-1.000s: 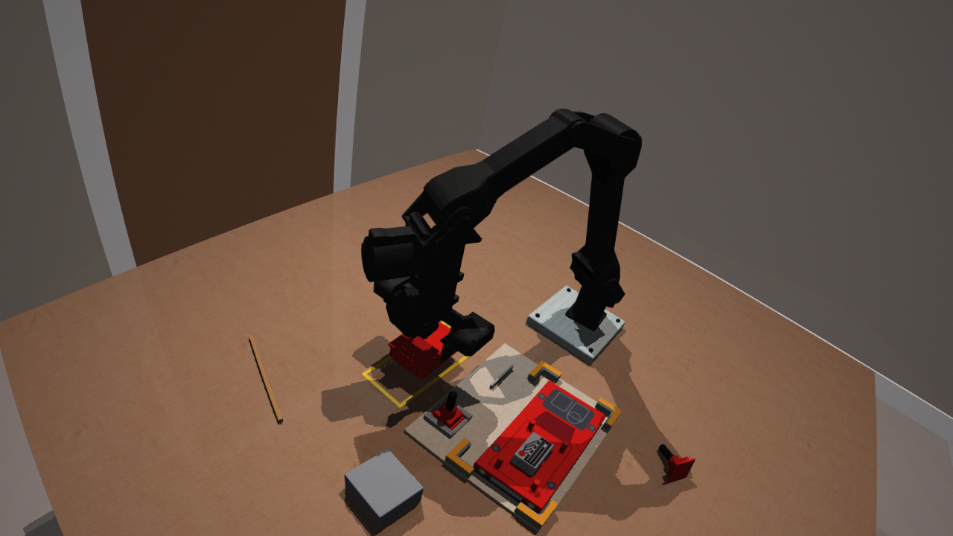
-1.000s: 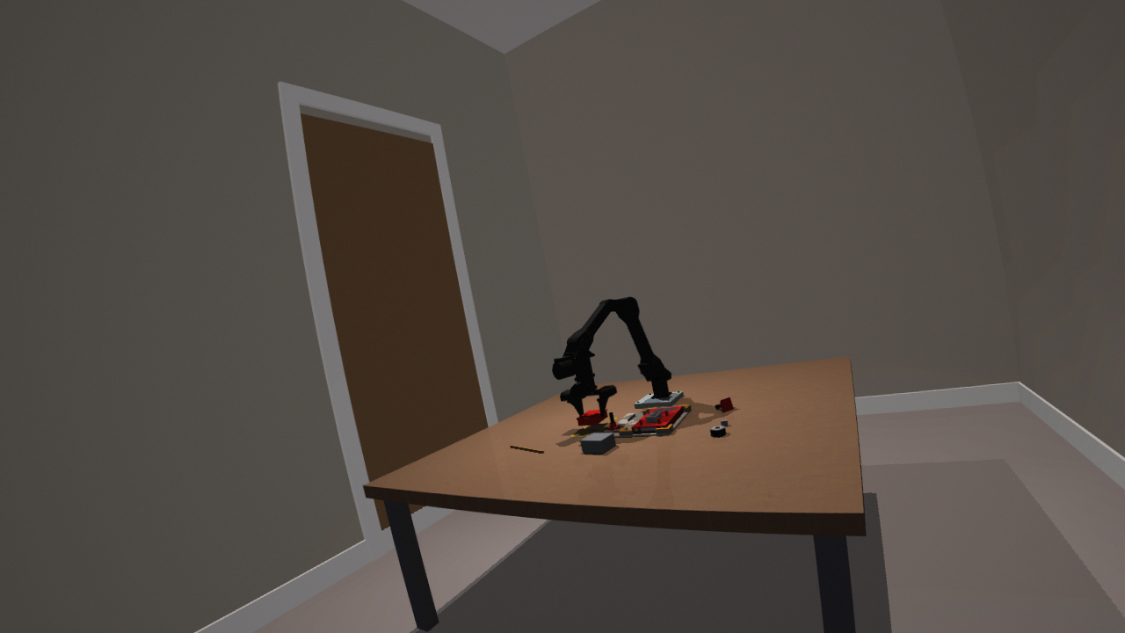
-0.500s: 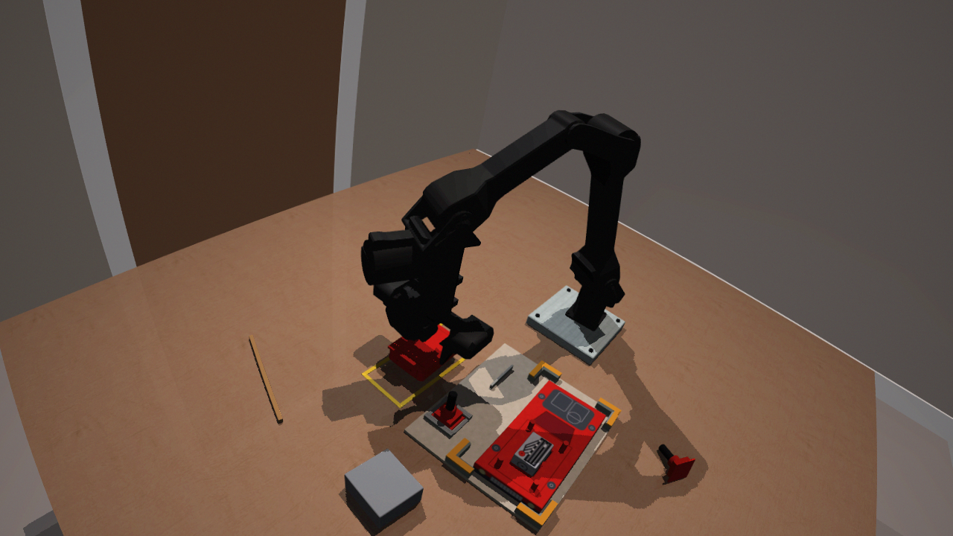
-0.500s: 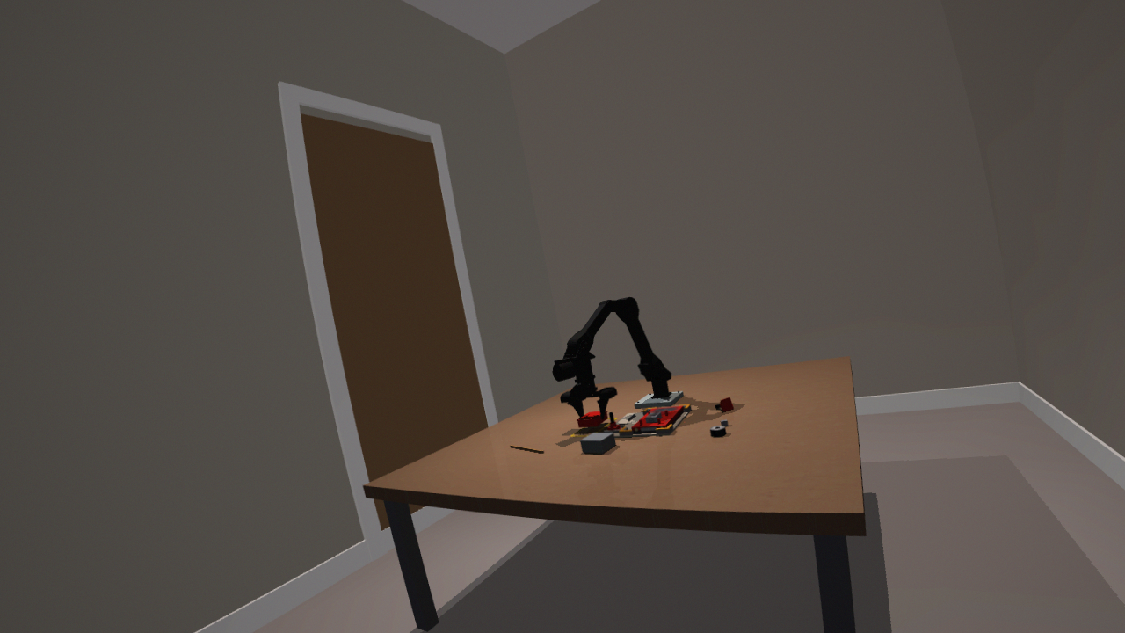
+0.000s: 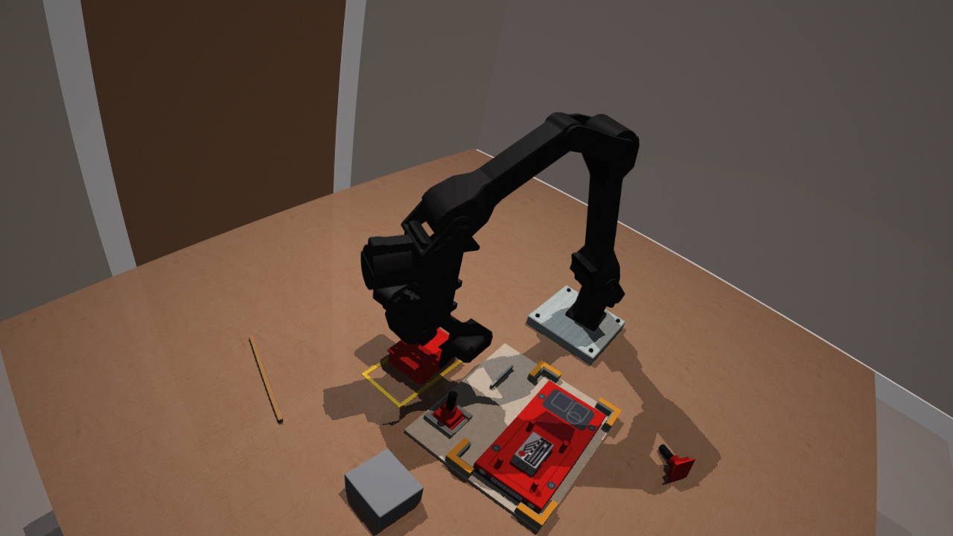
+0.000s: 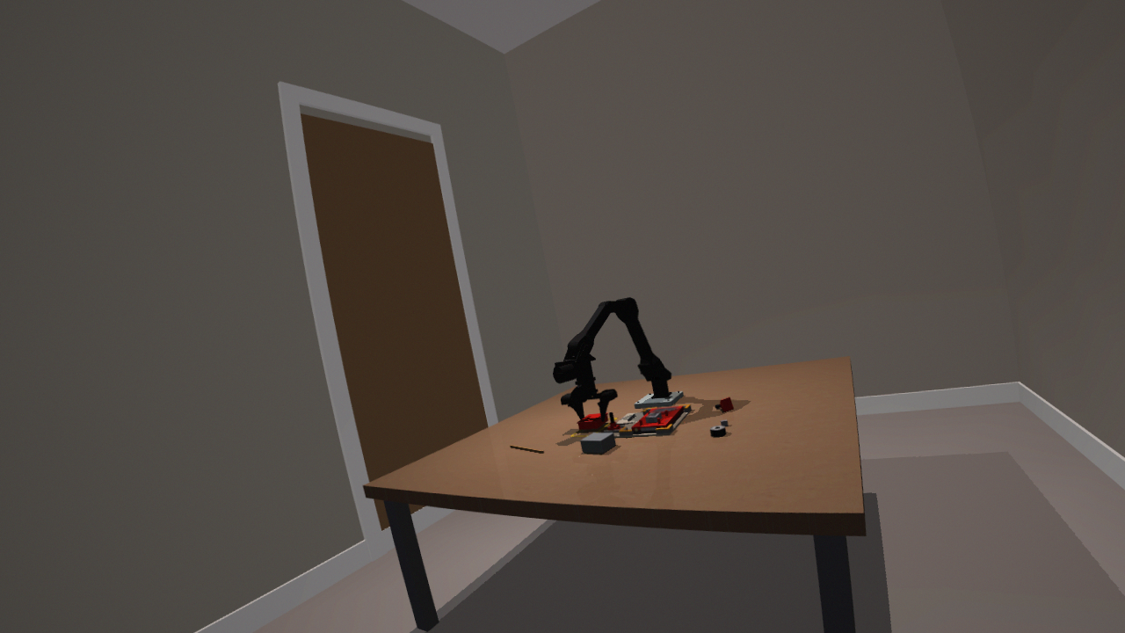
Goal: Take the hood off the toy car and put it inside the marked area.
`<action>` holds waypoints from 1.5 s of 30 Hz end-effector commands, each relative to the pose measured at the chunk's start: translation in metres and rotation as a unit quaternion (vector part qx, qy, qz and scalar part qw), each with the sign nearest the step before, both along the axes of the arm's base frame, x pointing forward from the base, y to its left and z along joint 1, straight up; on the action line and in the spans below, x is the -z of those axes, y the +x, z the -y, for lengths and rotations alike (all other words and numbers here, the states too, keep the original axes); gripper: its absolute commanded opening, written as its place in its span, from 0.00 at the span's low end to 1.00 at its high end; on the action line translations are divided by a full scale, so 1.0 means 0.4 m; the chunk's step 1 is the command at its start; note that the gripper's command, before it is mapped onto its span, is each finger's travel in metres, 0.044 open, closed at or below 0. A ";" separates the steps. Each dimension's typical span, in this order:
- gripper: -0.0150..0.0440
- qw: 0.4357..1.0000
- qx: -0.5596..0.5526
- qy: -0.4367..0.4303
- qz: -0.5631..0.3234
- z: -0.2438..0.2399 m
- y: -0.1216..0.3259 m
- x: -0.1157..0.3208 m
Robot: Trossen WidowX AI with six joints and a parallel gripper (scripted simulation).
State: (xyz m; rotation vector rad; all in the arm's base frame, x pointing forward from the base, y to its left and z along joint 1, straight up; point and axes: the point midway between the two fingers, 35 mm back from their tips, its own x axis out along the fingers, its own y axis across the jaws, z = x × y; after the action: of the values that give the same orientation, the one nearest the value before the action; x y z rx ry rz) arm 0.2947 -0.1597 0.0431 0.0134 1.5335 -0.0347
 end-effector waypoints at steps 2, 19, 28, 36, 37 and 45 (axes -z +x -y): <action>0.25 1.000 -0.002 0.002 -0.002 -0.002 -0.002 0.011; 0.48 1.000 0.000 0.000 -0.001 0.000 -0.001 0.016; 0.88 1.000 0.000 0.000 -0.001 0.000 -0.001 0.016; 1.00 1.000 0.000 0.001 -0.003 0.002 0.003 -0.071; 1.00 1.000 0.000 0.001 -0.004 0.002 0.003 -0.096; 1.00 1.000 0.000 0.002 -0.006 -0.002 -0.004 -0.170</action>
State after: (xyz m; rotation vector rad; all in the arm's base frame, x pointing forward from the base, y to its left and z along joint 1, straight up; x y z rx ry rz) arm 0.2961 -0.1604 0.1098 0.0105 1.5268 -0.0369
